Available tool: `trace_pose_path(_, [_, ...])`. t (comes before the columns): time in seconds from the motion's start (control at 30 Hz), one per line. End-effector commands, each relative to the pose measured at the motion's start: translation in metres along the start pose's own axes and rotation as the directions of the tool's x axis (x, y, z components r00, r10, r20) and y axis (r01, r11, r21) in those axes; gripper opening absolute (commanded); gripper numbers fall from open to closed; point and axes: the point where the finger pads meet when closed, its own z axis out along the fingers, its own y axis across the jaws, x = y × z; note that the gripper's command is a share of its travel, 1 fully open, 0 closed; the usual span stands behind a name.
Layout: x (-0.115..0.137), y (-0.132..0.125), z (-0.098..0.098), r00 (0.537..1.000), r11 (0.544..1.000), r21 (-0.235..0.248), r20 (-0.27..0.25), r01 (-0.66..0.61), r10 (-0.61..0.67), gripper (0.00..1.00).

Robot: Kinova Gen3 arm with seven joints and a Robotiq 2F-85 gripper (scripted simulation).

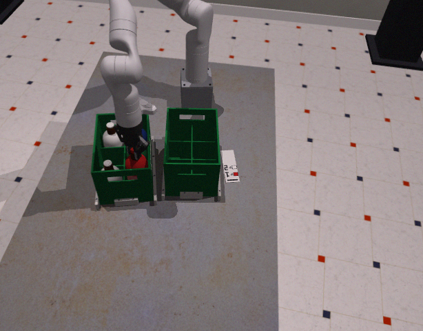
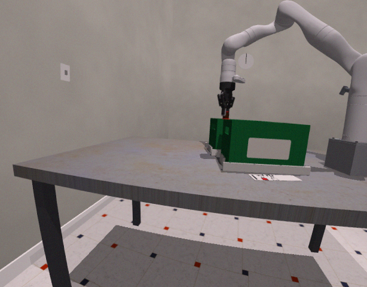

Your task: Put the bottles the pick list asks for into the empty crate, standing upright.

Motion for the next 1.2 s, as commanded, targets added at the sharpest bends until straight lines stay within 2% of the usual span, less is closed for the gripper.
trace_pose_path(0.0, [-0.001, 0.000, -0.005, 1.000, 1.000, -0.001, 0.002, 0.000, 0.000, 0.10])
trace_pose_path(1.17, [-0.001, 0.000, -0.056, 1.000, 1.000, -0.001, 0.002, 0.000, 0.000, 0.10])
